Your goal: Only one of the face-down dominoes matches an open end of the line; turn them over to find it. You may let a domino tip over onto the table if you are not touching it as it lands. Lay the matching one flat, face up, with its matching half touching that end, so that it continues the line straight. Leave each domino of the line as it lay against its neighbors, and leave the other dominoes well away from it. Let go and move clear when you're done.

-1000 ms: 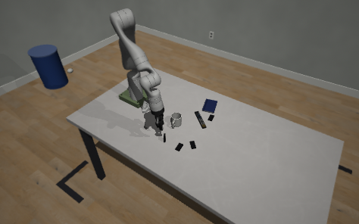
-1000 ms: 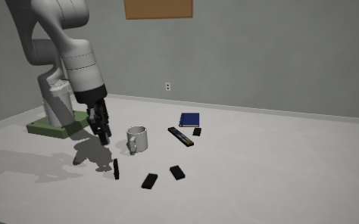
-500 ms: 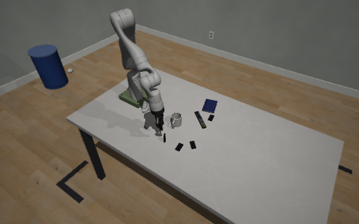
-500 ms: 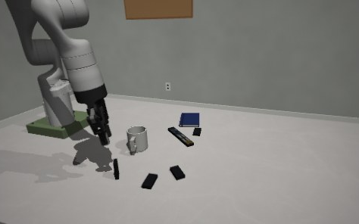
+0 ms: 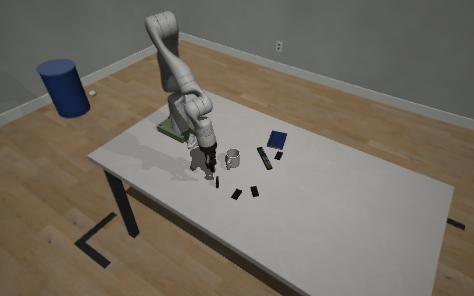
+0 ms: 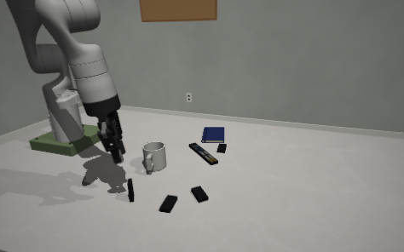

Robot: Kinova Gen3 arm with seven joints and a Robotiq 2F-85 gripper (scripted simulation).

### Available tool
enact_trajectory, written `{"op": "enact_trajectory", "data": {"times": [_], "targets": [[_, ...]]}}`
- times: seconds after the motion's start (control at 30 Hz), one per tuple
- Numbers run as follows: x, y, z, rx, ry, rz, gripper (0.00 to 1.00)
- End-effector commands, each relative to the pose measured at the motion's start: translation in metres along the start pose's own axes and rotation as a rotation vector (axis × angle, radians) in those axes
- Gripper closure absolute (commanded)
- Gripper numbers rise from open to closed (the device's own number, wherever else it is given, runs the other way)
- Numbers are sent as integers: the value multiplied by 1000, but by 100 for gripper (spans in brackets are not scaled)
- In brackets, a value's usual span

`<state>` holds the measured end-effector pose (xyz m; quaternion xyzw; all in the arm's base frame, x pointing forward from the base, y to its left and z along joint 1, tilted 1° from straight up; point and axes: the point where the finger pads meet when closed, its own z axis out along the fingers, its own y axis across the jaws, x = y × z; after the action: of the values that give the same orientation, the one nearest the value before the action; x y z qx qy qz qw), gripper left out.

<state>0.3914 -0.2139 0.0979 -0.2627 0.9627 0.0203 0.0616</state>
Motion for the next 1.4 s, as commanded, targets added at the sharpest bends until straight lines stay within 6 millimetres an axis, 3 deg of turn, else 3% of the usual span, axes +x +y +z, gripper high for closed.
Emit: {"op": "enact_trajectory", "data": {"times": [0.0,0.97,1.37], "targets": [[0,0,-1,2,-1,0,51],[1,1,2,-6,6,77,51],[4,5,9,-23,25,285,51]]}}
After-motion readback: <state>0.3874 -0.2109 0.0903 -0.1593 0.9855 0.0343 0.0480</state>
